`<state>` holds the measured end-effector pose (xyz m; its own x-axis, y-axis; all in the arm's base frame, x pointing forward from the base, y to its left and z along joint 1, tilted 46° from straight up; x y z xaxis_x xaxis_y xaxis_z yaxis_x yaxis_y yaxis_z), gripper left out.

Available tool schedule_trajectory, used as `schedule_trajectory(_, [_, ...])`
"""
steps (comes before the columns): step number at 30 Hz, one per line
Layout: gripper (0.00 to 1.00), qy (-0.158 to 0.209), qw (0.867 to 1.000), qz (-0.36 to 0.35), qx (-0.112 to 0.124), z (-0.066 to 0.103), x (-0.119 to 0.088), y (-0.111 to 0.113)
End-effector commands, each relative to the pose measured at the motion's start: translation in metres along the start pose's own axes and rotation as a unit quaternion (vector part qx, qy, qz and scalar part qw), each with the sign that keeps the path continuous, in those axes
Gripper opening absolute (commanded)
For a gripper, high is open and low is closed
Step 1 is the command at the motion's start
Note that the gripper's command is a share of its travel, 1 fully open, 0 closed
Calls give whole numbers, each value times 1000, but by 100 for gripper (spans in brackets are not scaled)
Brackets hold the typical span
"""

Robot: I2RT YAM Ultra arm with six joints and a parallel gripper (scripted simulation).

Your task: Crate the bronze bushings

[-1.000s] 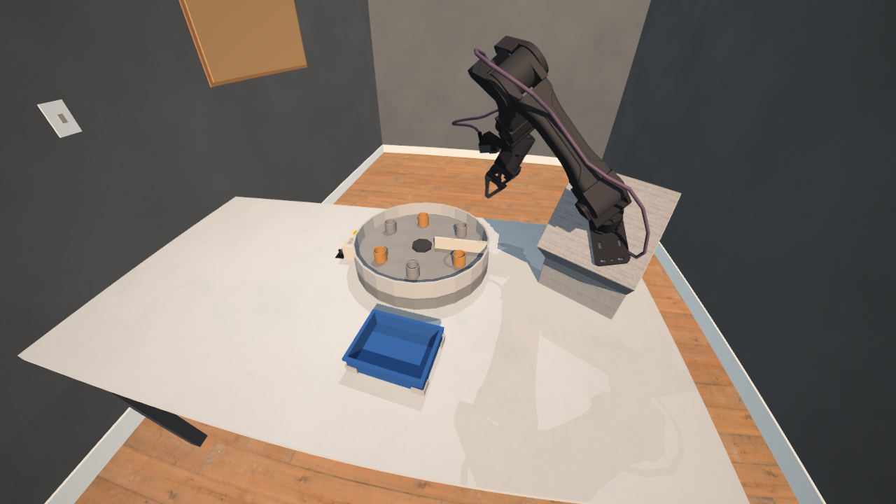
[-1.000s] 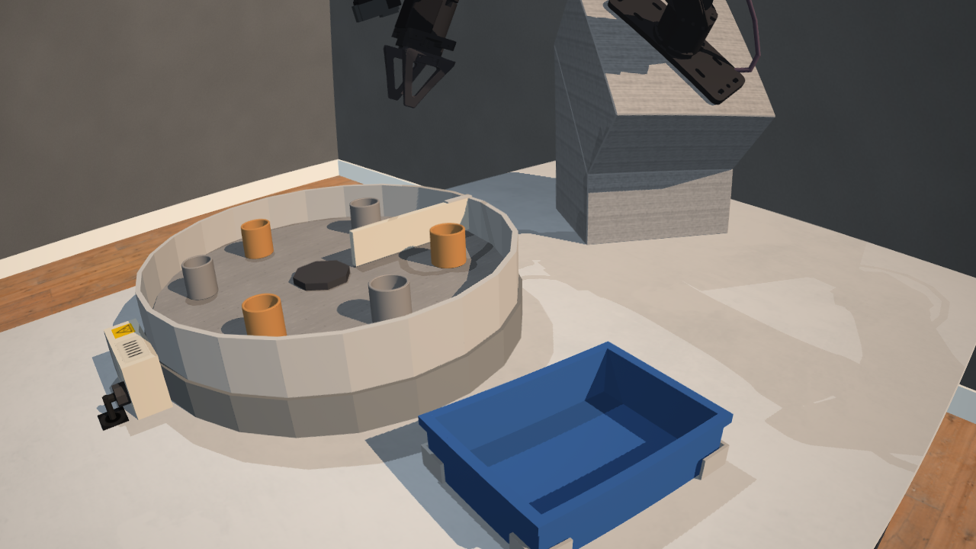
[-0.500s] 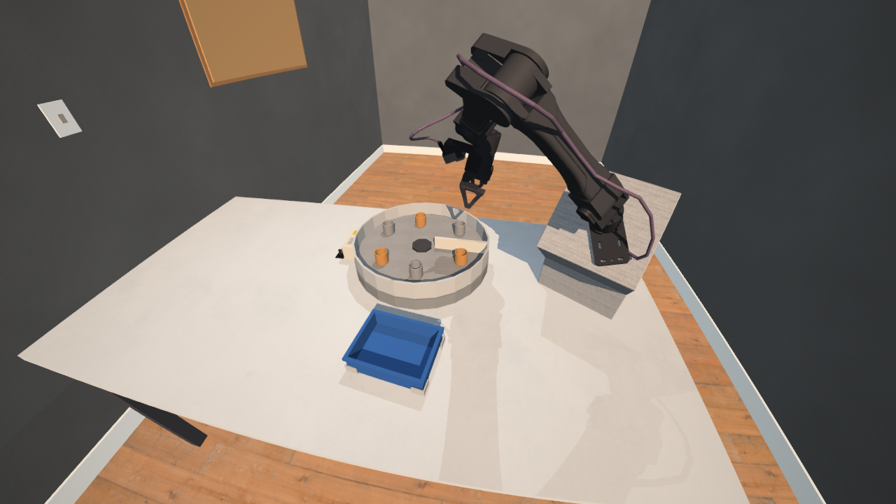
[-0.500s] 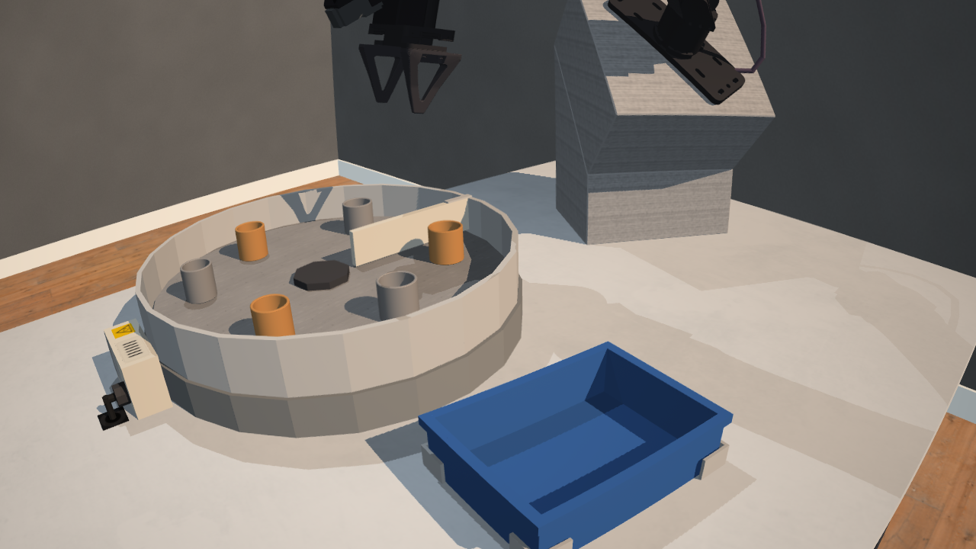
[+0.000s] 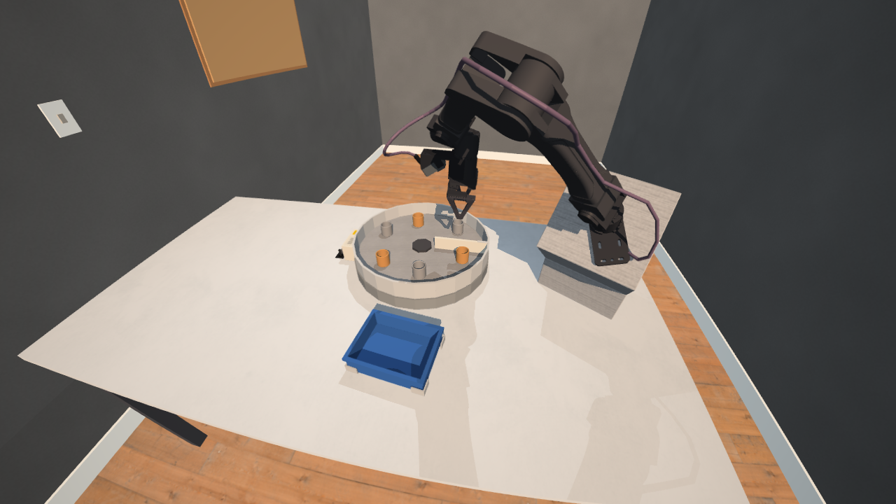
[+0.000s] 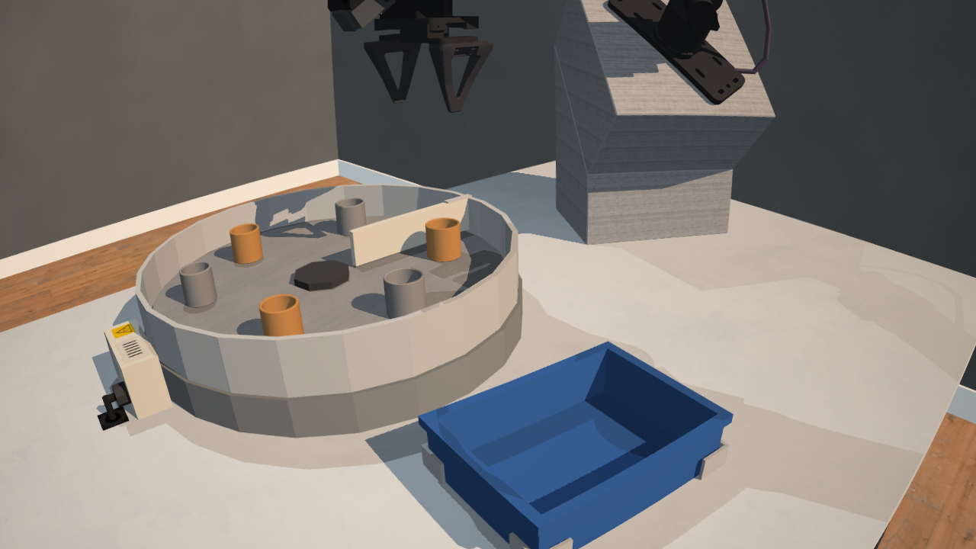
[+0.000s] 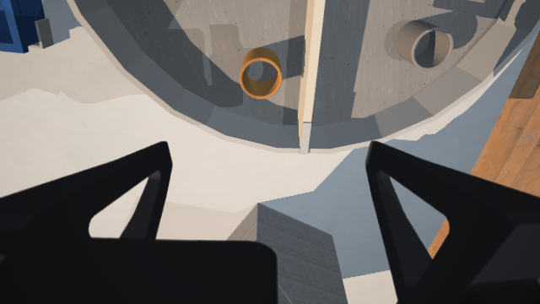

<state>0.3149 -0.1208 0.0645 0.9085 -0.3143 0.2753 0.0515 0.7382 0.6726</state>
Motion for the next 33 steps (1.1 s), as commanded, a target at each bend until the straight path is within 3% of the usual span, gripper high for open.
schedule_trajectory(1, [100, 12, 1000, -16, -4, 7, -2, -6])
schedule_trajectory(19, [100, 9, 1000, -15, -2, 8, -1, -5])
schedule_trajectory(20, [11, 9, 1000, -15, -2, 8, -1, -5])
schedule_trajectory(33, [11, 9, 1000, -16, -2, 8, -1, -5])
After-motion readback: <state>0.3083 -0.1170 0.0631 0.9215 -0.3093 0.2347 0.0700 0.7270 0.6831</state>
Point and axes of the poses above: the point where the finger pads meet when closed, its own z axis back along the fingers, its own y axis across the jaws, x = y × z, the point moved 5 cm from there along z, back along the fingers, and after that the axes turned 12 degrees about -z, right-handed, at the moved point
